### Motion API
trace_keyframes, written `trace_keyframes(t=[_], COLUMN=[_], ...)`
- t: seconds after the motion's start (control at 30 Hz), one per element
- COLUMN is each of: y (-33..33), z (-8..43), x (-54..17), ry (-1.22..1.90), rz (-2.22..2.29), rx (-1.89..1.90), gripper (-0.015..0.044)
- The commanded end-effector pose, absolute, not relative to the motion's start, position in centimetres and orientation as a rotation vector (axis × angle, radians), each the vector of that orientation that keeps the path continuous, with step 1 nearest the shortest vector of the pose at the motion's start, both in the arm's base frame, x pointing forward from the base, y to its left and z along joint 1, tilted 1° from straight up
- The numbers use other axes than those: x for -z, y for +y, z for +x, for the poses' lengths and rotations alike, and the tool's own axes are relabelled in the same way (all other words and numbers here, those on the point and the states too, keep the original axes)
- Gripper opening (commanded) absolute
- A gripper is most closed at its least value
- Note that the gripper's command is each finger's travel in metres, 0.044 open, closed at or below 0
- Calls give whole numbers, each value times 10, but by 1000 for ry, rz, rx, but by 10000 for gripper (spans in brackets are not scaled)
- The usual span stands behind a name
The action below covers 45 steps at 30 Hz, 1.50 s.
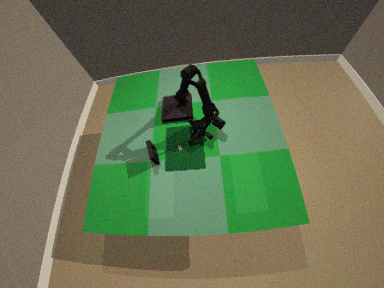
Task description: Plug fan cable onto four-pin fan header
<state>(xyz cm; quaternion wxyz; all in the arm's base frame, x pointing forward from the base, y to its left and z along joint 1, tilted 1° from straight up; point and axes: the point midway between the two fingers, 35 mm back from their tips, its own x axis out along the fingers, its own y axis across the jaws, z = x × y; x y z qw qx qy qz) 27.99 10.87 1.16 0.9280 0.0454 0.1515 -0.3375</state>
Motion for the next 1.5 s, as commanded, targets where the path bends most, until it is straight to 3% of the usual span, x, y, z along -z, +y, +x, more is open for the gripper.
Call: trace_keyframes(t=[0.0,0.6,0.8,1.47], y=[109,109,109,109], z=[280,280,280,280], x=[-12,-12,-12,-12], ry=[310,310,310,310], rz=[94,94,93,93], rx=[692,692,692,692], gripper=[0,0,140,140])
